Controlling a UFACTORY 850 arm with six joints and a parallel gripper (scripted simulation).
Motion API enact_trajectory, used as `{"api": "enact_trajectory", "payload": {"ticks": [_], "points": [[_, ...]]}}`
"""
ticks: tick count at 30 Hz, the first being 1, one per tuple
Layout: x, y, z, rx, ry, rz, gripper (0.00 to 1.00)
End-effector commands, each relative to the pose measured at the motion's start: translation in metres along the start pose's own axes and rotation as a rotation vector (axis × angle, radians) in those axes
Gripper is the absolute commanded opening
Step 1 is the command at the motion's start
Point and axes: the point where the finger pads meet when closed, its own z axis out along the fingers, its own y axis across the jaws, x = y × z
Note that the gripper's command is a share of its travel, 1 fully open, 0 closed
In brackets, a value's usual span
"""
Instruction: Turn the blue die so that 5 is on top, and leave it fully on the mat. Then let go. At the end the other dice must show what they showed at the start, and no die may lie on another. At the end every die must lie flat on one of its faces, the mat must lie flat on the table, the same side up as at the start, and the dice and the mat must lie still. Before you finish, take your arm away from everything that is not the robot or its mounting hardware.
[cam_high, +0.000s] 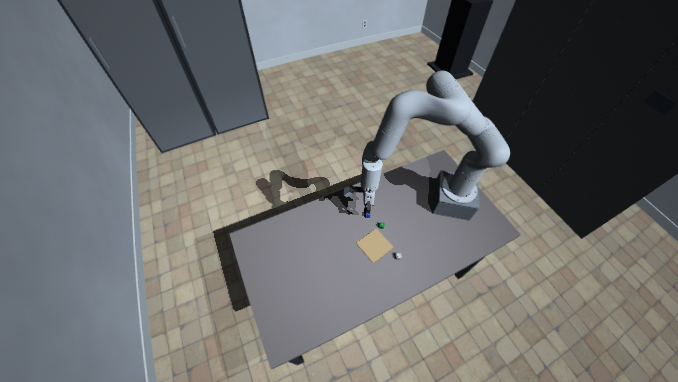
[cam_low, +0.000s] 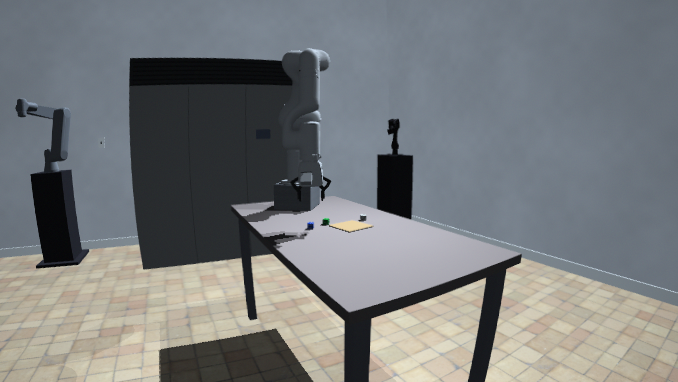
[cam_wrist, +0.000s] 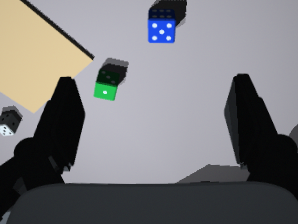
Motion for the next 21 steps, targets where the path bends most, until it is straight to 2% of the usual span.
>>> {"api": "enact_trajectory", "payload": {"ticks": [1, 21], "points": [[-0.001, 0.0, 0.004, -0.01, 0.003, 0.16, 1.0], [-0.008, 0.003, 0.017, -0.009, 0.006, 0.683, 1.0]]}}
